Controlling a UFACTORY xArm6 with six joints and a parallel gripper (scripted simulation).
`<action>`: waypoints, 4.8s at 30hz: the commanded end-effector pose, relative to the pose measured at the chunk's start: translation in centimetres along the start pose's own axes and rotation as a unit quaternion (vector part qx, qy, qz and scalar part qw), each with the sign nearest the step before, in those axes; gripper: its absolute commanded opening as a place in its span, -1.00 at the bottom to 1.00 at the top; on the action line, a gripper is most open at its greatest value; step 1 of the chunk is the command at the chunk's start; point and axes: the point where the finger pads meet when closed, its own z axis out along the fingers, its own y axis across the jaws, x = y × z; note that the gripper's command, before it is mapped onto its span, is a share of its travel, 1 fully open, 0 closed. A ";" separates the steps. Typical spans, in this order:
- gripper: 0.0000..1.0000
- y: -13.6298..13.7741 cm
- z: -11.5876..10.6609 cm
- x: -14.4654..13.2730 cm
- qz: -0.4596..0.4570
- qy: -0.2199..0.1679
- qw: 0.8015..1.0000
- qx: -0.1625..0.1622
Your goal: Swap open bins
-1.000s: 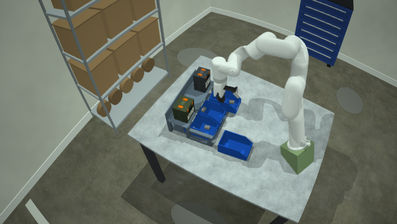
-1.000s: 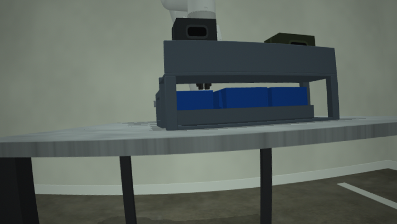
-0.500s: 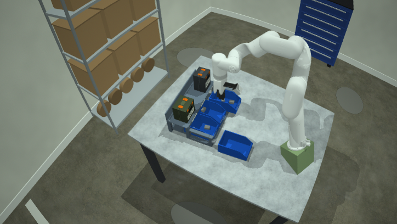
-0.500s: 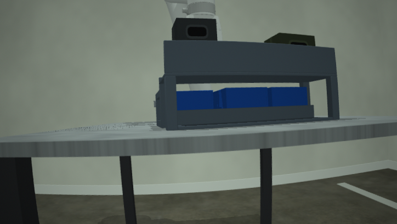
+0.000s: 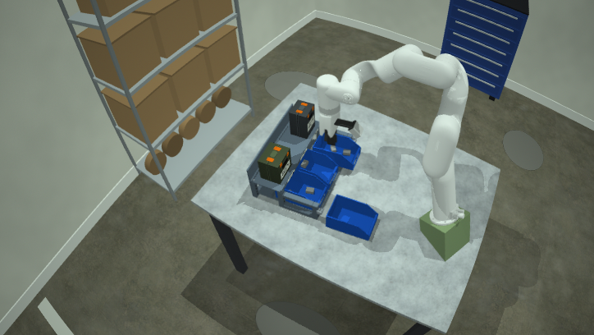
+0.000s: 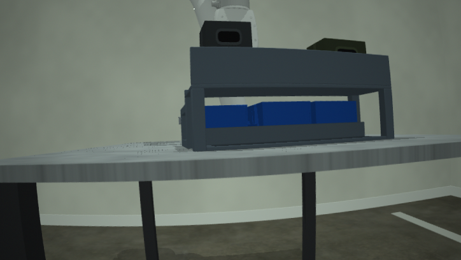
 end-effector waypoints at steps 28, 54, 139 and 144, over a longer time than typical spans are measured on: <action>-0.81 0.0 -1.9 0.0 0.000 -0.002 1.000 0.000; -1.00 0.0 -1.9 0.0 0.001 -0.002 1.000 0.000; -1.00 -4.9 3.8 12.0 0.707 -0.024 0.707 -0.026; -1.00 -4.9 5.2 11.9 0.707 -0.024 0.707 -0.026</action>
